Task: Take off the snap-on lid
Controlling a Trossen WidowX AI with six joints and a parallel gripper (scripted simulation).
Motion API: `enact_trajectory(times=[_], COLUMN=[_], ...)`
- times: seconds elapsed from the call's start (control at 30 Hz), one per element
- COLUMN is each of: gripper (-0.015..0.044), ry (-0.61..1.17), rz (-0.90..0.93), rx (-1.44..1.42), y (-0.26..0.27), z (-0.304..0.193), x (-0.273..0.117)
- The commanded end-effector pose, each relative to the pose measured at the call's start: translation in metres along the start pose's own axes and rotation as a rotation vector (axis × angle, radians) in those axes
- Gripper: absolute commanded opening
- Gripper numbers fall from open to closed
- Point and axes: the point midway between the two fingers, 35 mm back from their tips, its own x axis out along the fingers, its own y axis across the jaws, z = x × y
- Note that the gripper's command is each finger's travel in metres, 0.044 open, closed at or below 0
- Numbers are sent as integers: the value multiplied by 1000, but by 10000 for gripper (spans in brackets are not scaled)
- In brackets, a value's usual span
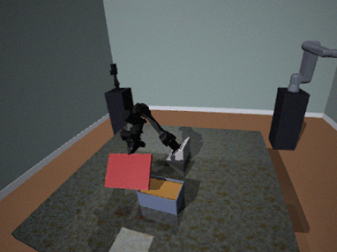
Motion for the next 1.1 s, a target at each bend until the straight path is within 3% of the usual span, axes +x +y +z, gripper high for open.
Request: enact_trajectory(times=[0.0, 1.07], gripper=[0, 0], ry=[2, 0], rz=[22, 23], rx=[15, 14], y=[5, 0], z=[12, 76], x=[-5, -11])
